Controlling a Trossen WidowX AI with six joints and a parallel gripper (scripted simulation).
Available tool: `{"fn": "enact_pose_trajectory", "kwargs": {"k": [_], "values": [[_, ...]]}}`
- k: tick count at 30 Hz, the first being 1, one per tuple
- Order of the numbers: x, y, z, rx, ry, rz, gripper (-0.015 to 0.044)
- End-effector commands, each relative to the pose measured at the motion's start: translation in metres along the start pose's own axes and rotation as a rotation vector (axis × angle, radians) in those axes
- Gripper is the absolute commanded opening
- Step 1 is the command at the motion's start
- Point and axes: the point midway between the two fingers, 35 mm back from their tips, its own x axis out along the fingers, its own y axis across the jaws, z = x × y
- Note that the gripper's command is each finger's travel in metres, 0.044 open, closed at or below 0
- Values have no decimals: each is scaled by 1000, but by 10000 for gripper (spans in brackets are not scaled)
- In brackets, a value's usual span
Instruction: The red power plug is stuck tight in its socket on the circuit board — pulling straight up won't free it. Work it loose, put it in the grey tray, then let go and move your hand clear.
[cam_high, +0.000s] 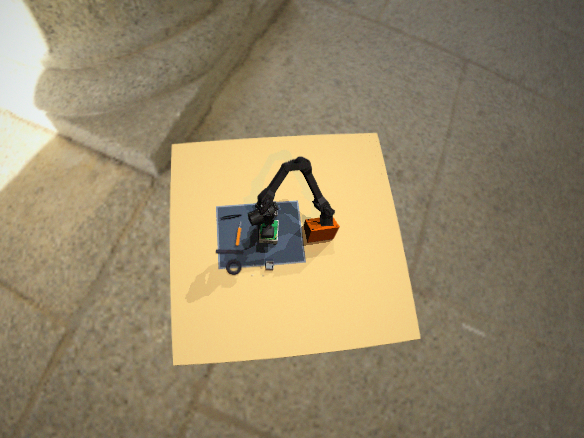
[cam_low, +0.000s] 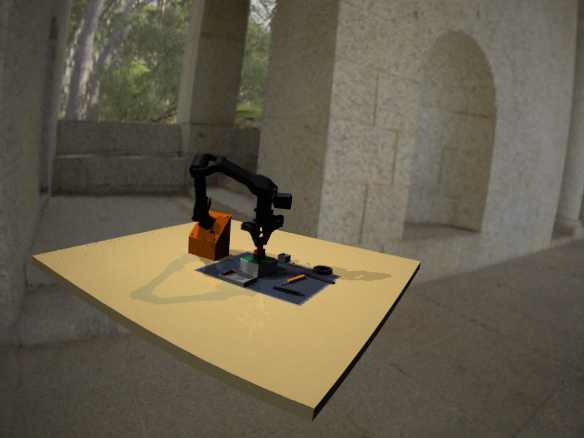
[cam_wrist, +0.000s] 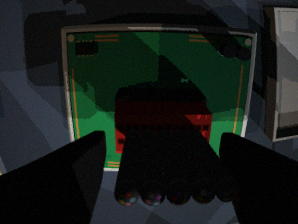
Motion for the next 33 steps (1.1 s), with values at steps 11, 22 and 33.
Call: {"fn": "enact_pose_trajectory", "kwargs": {"k": [11, 22, 33], "values": [[1, 0, 0, -6, 0, -4, 0], [-8, 1, 0, -6, 0, -6, 0], [-13, 4, 0, -6, -1, -39, 0]]}}
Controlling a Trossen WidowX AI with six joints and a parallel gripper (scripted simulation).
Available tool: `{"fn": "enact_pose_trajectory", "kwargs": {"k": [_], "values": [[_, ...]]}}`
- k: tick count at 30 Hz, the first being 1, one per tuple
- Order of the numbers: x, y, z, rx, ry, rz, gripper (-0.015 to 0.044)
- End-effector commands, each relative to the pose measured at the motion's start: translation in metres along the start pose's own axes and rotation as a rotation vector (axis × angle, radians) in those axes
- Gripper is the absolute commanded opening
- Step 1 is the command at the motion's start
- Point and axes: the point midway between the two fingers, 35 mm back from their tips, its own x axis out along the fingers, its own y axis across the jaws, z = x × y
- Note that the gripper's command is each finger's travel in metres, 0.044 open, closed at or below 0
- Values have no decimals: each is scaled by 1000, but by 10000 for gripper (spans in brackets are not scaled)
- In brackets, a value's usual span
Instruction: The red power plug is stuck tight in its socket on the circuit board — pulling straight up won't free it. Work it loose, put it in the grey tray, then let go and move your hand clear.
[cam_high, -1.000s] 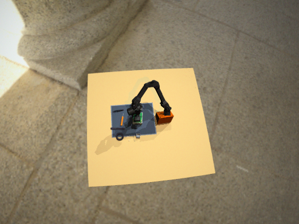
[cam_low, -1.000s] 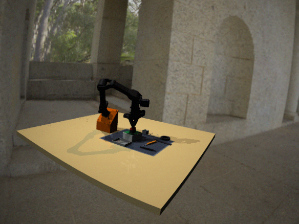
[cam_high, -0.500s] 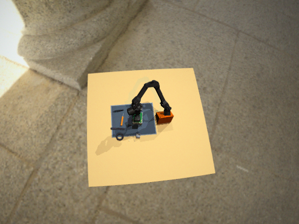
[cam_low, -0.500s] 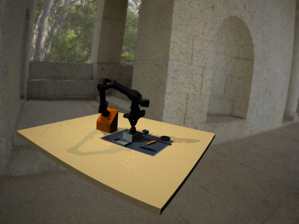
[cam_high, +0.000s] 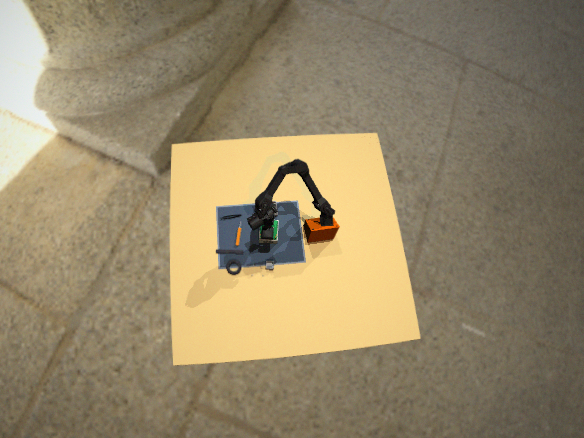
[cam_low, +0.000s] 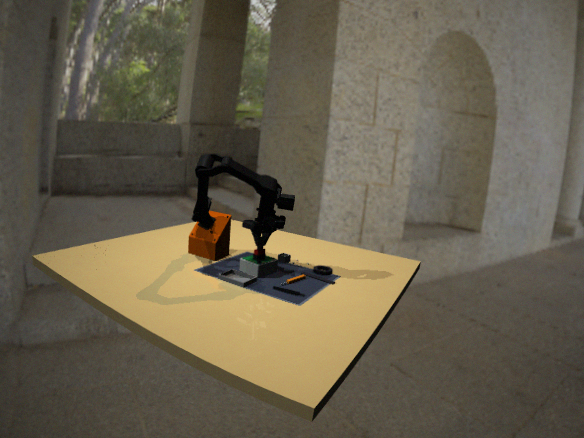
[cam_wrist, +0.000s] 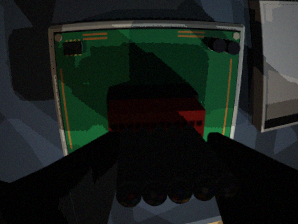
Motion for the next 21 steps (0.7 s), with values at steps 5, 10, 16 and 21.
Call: {"fn": "enact_pose_trajectory", "kwargs": {"k": [5, 10, 16, 21], "values": [[-12, -11, -1, -29, -17, 185, 0], [-13, -13, -1, -29, -17, 209, 0], [-15, 0, -1, -27, -19, 61, 0], [-16, 9, -2, -26, -20, -50, 0]]}}
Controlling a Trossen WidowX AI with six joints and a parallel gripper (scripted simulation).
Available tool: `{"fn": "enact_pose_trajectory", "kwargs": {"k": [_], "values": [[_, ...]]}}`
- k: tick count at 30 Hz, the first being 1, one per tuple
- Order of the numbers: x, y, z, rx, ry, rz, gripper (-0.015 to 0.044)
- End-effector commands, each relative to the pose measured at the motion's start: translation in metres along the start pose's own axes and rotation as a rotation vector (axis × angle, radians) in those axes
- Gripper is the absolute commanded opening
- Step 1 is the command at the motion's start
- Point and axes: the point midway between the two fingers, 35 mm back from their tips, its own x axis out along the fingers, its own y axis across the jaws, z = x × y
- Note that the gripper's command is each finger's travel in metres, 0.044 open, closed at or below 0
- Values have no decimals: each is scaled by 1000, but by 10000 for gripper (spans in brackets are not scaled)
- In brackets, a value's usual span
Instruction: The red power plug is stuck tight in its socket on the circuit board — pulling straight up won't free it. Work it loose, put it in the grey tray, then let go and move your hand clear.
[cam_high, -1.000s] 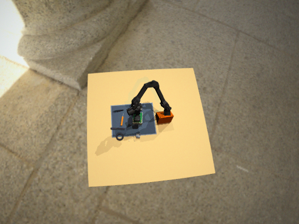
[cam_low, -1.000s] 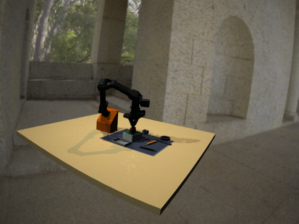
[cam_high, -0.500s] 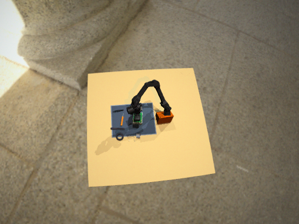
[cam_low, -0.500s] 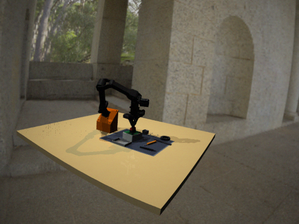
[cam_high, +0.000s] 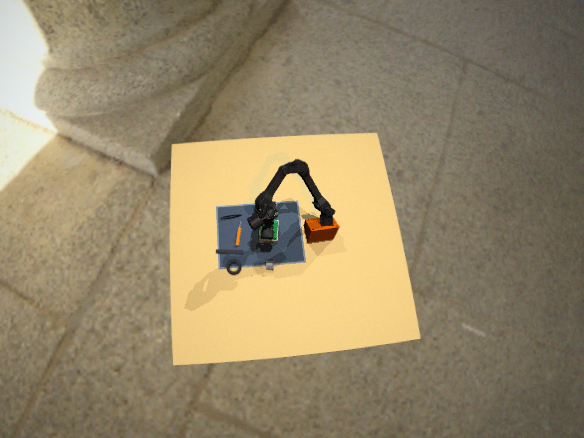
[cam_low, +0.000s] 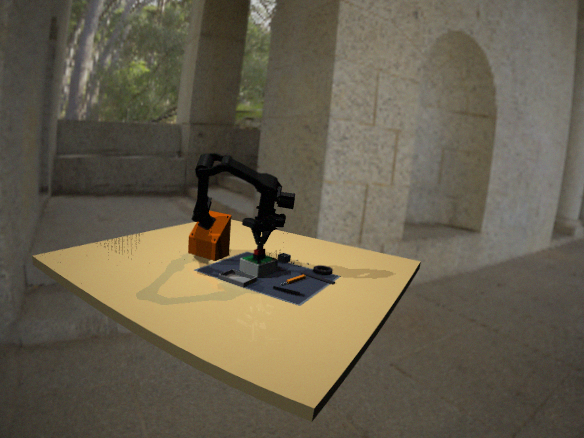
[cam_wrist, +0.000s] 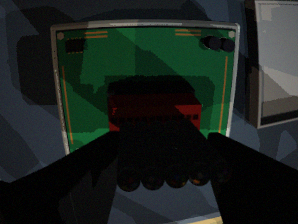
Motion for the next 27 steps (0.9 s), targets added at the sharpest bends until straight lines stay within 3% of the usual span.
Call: {"fn": "enact_pose_trajectory", "kwargs": {"k": [1, 15, 27], "values": [[-11, 10, -1, -23, -20, -50, 0], [-12, -14, 0, -26, -16, 224, 0], [-17, 7, -1, -24, -20, -25, 0]]}}
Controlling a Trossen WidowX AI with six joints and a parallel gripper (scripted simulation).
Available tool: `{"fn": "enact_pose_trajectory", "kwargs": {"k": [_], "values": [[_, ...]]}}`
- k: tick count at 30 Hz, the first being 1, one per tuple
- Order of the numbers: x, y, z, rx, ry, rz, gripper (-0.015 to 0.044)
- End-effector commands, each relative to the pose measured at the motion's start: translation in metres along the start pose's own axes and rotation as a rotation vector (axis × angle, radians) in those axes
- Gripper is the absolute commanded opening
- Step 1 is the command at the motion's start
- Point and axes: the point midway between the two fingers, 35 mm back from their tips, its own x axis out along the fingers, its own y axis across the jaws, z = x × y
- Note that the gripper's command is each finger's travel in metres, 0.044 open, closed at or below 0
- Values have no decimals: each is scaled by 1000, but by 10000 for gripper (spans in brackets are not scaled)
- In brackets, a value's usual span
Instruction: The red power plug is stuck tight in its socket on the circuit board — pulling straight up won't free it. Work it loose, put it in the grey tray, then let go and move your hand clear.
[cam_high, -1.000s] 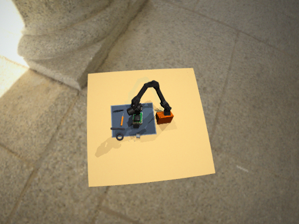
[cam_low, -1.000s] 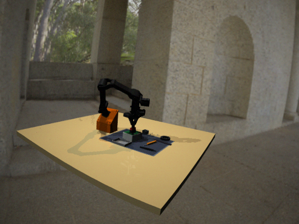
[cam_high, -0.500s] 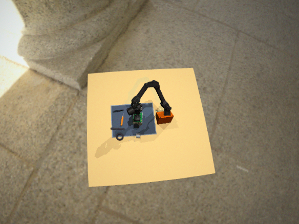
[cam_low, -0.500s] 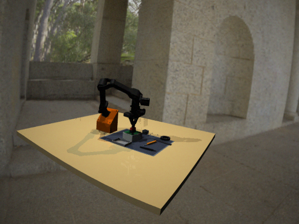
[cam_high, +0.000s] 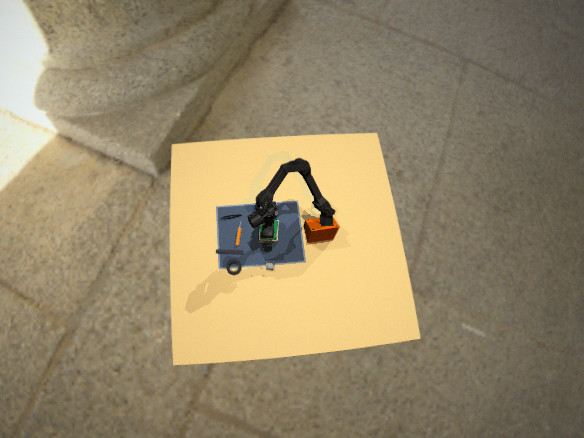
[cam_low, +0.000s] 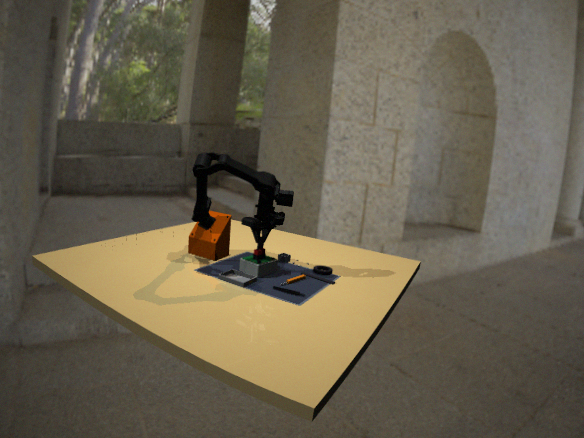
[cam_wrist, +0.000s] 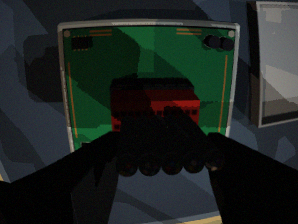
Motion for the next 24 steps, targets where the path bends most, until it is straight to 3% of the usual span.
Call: {"fn": "enact_pose_trajectory", "kwargs": {"k": [1, 6, 16, 24], "values": [[-11, 11, 0, -18, -15, -75, 0], [-12, 9, 0, -18, -15, -52, 0], [-13, -12, 1, -20, -13, 187, 0], [-15, 0, 0, -19, -14, 52, 0]]}}
